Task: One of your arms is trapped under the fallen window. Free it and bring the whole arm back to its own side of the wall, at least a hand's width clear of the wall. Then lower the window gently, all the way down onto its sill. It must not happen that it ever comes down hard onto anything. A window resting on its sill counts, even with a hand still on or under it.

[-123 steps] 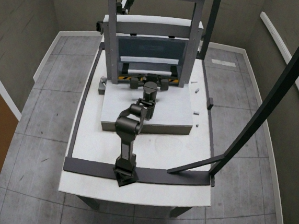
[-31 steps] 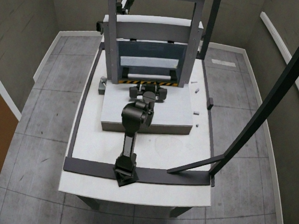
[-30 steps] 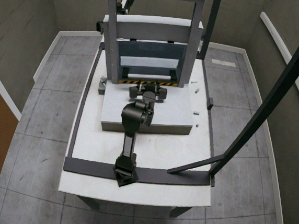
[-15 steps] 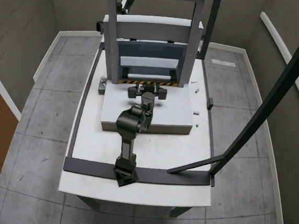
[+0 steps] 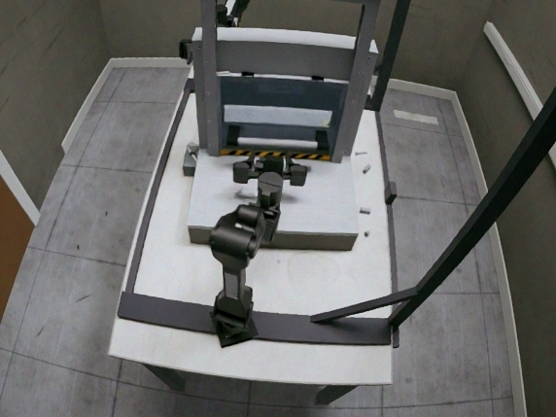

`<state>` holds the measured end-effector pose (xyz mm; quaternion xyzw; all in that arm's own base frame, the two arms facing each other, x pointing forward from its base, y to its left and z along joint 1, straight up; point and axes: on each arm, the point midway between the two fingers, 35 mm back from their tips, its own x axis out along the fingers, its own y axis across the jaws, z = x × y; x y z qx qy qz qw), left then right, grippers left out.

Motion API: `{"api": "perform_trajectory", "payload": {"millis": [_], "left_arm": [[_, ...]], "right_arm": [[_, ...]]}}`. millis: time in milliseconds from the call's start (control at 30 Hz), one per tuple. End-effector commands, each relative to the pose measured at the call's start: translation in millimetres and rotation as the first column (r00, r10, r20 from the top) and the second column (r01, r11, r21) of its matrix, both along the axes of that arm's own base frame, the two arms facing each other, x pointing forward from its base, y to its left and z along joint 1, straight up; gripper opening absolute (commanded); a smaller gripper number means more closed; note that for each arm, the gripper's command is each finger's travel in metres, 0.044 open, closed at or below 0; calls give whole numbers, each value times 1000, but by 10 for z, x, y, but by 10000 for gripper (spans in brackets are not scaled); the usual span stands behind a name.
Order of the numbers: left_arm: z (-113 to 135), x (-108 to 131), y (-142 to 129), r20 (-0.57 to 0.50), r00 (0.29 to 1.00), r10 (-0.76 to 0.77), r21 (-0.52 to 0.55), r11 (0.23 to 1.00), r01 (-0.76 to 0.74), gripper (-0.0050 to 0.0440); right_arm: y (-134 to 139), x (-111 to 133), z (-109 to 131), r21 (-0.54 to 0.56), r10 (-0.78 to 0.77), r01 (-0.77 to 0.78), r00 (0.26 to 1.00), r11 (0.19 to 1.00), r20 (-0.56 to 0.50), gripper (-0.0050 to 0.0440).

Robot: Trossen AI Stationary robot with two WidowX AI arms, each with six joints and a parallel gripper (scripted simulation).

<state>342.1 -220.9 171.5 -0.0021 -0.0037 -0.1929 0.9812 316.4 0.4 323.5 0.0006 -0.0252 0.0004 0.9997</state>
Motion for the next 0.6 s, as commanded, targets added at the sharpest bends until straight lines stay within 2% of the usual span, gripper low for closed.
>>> {"api": "perform_trajectory", "payload": {"millis": [0, 200, 567], "left_arm": [[135, -36, 73, 17, 1000, -3, -18, 1000, 4, 400], [179, -66, 130, 19, 1000, -4, -21, 1000, 4, 400], [305, -298, 515, 10, 1000, -4, -15, 1000, 4, 400]], "right_arm": [[5, -28, 114, -2, 0, 0, 1000, 1000, 28, 400], [5, -28, 114, -2, 0, 0, 1000, 1000, 28, 400], [5, -28, 114, -2, 0, 0, 1000, 1000, 28, 400]]}}
